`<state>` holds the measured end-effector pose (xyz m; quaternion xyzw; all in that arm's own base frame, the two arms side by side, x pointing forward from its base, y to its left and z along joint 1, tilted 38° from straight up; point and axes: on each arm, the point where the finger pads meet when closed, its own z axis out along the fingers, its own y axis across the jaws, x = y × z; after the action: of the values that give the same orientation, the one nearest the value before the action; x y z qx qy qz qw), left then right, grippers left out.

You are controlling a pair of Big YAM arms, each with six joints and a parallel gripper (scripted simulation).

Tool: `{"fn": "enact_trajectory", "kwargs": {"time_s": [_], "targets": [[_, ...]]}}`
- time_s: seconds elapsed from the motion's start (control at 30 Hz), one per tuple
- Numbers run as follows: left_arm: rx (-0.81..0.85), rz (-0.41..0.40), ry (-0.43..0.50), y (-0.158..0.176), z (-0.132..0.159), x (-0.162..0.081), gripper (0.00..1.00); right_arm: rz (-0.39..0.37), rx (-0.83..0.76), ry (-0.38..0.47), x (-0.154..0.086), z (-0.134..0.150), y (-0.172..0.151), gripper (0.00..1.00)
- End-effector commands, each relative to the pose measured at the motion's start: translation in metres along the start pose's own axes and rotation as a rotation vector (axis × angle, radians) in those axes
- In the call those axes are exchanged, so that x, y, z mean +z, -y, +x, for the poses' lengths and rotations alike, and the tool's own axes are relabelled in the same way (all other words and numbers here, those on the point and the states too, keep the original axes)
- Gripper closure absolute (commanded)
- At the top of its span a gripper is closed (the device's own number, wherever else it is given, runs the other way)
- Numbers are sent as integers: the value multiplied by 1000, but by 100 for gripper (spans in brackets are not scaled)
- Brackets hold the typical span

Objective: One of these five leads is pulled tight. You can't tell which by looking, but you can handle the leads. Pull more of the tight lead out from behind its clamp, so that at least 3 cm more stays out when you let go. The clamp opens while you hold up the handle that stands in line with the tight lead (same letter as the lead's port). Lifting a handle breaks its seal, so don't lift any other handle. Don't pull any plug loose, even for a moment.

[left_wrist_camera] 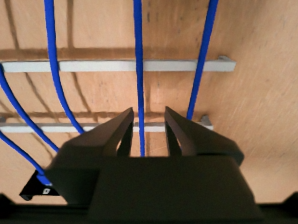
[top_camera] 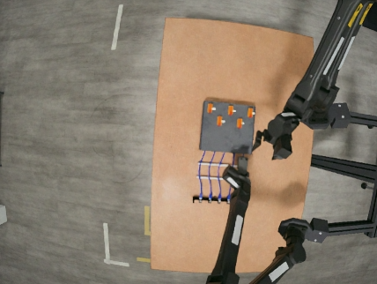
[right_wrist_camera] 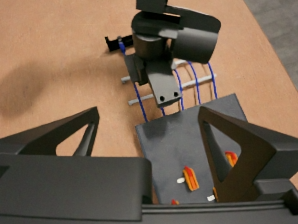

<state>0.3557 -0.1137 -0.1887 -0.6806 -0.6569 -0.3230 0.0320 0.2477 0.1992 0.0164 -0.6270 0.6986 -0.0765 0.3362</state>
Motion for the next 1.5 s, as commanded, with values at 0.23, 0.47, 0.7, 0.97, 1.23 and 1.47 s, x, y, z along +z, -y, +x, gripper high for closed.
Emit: {"fn": "enact_trajectory", "kwargs": {"time_s": [0.23,0.47,0.7,0.97,1.23,1.47], "targets": [[-4,-17,6,-18,2,4,68,12,-11,17,0,-10,8,0],[6,-5,1,-15,2,15,68,12,-11,17,0,-10,8,0],[6,-4,2,-14,2,26,68,12,-11,17,0,-10,8,0],[5,-22,12,-21,-2,22,85,12,-11,17,0,-10,8,0],[7,-23,14,-15,-3,19,94,12,-11,17,0,-10,8,0],[11,-25,16,-14,-5,18,100,12,-11,17,0,-10,8,0]]}}
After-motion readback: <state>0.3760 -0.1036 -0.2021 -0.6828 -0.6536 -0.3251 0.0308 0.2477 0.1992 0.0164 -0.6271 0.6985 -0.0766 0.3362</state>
